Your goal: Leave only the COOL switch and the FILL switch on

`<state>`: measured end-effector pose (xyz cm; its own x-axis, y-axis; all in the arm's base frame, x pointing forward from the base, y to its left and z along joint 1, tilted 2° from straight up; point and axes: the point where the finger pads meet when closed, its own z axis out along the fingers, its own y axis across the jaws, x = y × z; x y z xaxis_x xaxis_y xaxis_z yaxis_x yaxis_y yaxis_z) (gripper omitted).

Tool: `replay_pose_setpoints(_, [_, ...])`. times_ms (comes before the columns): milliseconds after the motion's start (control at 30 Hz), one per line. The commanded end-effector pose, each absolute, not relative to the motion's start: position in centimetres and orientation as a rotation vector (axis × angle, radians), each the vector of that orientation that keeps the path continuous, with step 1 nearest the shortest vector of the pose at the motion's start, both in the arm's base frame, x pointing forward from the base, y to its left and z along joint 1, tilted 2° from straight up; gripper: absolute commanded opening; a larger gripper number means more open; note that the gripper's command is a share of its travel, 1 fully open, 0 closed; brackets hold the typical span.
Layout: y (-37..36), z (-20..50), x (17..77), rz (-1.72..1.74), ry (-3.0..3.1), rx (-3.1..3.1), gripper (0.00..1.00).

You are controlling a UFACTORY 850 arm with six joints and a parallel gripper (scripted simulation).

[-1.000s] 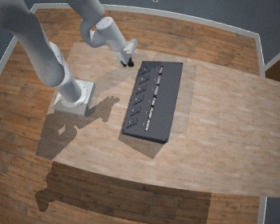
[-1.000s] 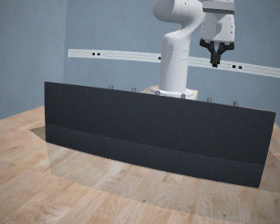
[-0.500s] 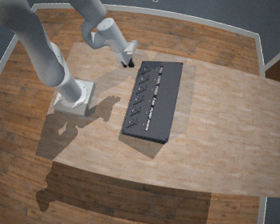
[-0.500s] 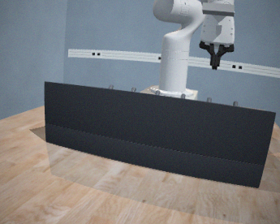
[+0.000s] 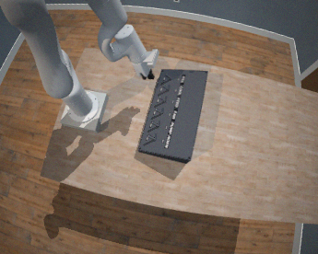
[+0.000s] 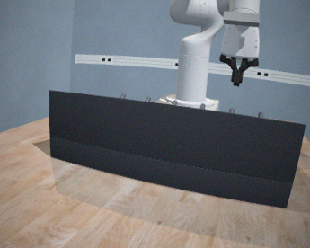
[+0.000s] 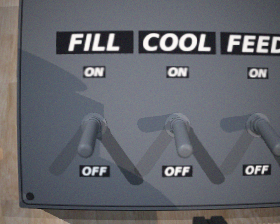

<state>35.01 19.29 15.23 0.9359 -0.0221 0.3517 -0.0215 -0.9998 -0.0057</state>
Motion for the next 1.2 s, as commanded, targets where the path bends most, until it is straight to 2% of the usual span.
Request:
replay_pose_setpoints(0, [19.3, 14.5, 35.4, -0.587, 0.035, -3.075, 0.0])
replay_pose_setpoints(500, [19.4, 9.9, 37.3, -0.587, 0.035, -3.075, 0.0])
replay_pose_setpoints(1167, [19.4, 7.6, 38.2, -0.587, 0.035, -3.075, 0.0])
